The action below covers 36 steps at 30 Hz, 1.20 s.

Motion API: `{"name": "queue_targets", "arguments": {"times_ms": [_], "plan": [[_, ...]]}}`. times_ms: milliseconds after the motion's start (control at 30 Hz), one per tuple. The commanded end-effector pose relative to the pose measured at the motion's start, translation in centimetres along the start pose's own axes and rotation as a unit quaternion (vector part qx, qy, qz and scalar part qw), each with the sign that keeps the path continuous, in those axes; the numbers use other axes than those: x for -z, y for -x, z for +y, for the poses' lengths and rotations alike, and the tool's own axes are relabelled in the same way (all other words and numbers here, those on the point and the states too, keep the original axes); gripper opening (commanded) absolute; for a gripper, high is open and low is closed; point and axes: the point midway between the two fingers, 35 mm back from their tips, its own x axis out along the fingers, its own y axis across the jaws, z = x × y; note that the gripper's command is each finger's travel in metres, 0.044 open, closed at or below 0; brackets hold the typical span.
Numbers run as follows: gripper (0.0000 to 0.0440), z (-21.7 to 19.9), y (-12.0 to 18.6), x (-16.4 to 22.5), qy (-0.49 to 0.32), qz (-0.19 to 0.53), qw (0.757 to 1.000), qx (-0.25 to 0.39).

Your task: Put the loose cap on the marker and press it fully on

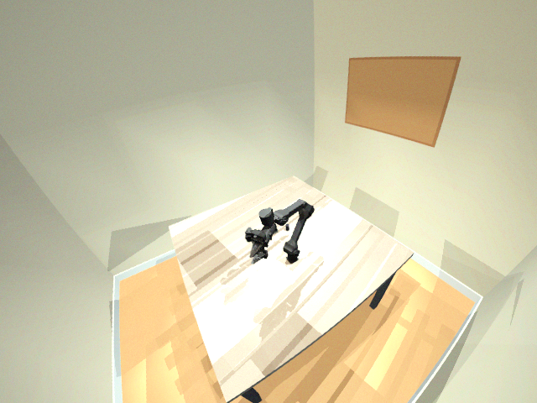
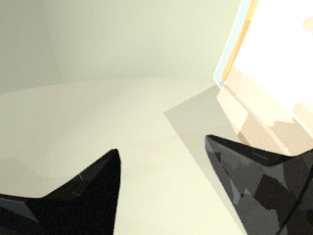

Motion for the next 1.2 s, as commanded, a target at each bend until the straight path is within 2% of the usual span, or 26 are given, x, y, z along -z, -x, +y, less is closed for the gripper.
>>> {"name": "queue_targets", "arguments": {"times_ms": [0,567,1167], "plan": [[0.0285,-0.1,0.6,-0.4,0.001,-0.003,1.000,0.008],[0.0324,-2.3,2.5,-2.2,-0.013,-0.019,0.997,0.068],[0.0329,-4.7,4.6,-4.3,-0.029,-0.040,0.990,0.130]]}}
